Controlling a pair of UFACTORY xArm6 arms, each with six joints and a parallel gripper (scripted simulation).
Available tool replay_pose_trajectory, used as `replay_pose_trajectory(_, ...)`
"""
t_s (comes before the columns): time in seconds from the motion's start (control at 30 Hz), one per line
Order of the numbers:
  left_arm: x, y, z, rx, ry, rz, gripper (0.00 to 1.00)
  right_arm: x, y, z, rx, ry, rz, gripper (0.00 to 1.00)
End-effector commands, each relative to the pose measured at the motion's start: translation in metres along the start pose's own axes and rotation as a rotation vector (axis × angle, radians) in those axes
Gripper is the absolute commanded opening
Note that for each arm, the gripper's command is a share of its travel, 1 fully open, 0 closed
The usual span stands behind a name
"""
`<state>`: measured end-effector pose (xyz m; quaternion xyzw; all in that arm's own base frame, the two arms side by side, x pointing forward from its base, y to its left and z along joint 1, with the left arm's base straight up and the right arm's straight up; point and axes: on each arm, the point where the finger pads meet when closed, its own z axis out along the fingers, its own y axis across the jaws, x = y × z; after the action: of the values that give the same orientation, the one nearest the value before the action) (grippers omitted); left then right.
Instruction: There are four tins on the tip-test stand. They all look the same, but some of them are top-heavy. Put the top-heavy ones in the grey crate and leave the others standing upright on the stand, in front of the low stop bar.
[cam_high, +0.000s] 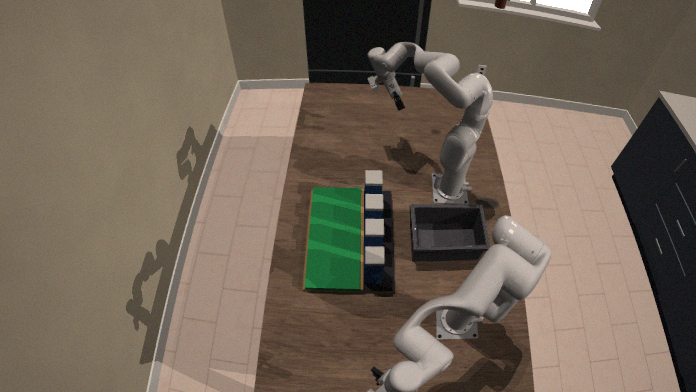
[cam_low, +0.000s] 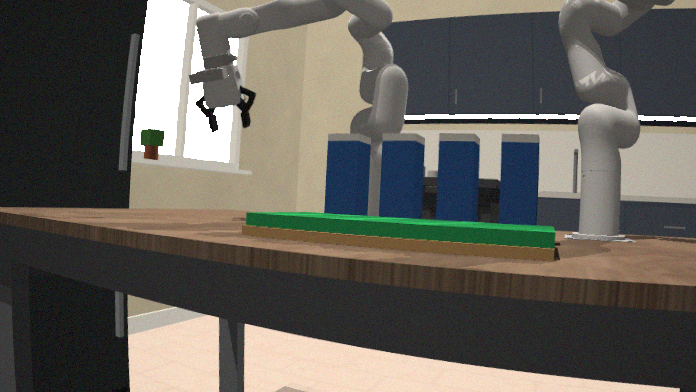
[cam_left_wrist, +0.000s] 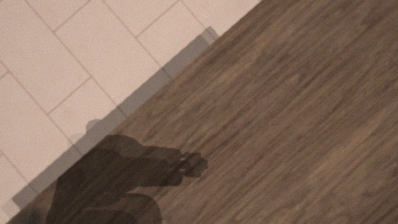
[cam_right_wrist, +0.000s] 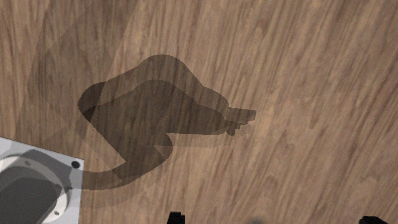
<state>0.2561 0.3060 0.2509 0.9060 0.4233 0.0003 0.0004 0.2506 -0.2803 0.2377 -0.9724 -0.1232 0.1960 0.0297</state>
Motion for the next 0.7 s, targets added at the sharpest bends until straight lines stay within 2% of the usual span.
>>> replay_pose_trajectory(0.0, 0.0009, 0.0000, -0.0015, 0.000, 0.004, 0.000, 1.00, 0.0001, 0.0023, -0.0013, -0.008, 0.030, 0.077, 1.00)
replay_pose_trajectory(0.67, 0.0009, 0.0000, -0.0015, 0.000, 0.004, 0.000, 1.00, 0.0007, 0.0094, -0.0034, 0.009, 0.171, 0.450, 1.00)
